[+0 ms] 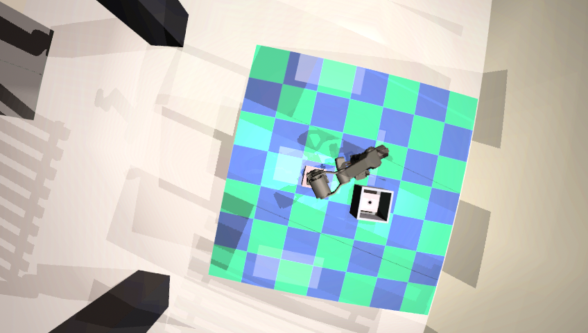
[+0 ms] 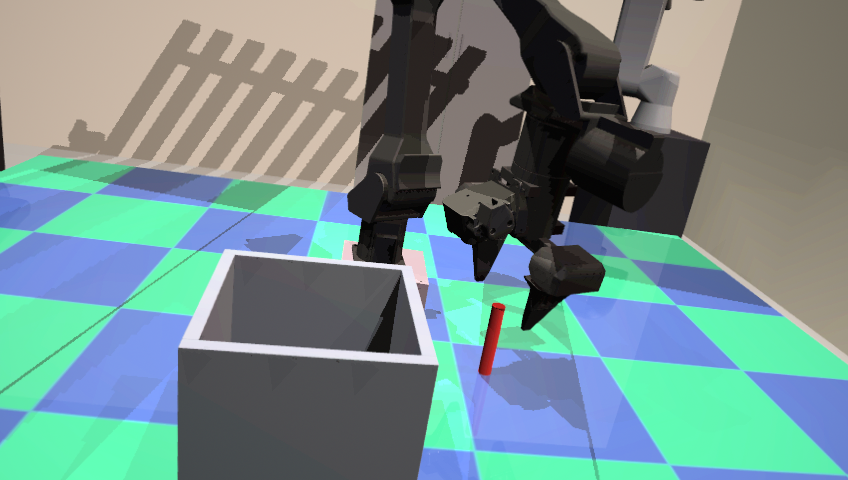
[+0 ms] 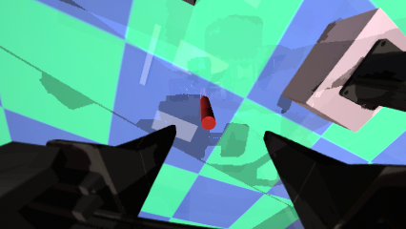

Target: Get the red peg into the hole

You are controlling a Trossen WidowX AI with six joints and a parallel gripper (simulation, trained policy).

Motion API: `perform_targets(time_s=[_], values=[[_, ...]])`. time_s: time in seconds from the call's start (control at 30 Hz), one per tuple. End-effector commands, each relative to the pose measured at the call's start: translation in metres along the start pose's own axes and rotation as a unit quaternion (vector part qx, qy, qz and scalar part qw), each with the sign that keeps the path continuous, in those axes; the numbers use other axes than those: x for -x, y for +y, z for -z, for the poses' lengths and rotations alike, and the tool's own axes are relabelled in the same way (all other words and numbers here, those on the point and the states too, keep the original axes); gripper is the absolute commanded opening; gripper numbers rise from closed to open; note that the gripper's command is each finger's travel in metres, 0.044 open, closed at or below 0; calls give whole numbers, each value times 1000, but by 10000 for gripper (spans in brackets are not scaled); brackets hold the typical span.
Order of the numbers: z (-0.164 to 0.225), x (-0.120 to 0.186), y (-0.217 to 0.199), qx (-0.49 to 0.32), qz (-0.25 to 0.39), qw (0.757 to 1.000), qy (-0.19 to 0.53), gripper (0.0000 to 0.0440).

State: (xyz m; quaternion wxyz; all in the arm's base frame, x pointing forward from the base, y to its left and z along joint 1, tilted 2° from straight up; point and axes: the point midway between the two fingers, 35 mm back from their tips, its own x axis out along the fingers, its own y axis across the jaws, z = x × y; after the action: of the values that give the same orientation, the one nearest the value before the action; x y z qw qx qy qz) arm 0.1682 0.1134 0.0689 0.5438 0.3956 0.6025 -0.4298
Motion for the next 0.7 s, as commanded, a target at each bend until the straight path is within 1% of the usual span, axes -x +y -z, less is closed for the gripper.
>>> perform_targets(time_s=[0.0, 0.17, 0.23, 0.43, 0.67], values=[[-5, -15, 1, -12, 0, 1000, 0, 434], [-10, -29, 3, -24, -3, 1000, -4, 410], [-11, -34, 4, -27, -5, 1000, -5, 384], [-12, -44, 11, -27, -10, 1000, -1, 233], [-12, -49, 18, -15, -13, 1000, 5, 54]])
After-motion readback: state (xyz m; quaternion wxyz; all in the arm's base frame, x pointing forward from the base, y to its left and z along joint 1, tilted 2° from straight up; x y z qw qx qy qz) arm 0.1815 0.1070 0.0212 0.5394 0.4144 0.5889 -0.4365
